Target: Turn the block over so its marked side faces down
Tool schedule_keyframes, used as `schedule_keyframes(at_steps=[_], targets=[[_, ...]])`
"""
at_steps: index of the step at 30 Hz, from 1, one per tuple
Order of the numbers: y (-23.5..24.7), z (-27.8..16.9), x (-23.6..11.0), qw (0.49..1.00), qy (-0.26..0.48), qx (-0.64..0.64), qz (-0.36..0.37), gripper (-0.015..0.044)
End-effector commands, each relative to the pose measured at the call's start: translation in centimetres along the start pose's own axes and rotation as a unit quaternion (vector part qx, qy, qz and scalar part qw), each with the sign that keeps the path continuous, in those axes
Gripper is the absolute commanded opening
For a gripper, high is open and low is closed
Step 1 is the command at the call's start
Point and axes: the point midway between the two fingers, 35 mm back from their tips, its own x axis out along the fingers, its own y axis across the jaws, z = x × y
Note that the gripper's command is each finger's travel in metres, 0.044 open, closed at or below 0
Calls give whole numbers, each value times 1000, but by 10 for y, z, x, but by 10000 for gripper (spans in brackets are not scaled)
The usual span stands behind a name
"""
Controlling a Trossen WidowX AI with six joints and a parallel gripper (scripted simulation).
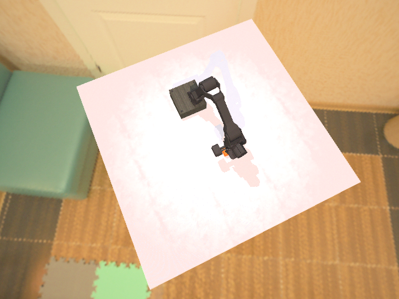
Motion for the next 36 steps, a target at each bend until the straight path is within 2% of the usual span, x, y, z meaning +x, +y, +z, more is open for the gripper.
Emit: schedule_keyframes(at_steps=[1, 24, 34, 36], targets=[[1, -1, 8, 1000, 2, -1, 2, 440], [1, -1, 41, 1000, 2, -1, 2, 440], [1, -1, 41, 1000, 2, -1, 2, 177], [1, -1, 41, 1000, 2, -1, 2, 164]])
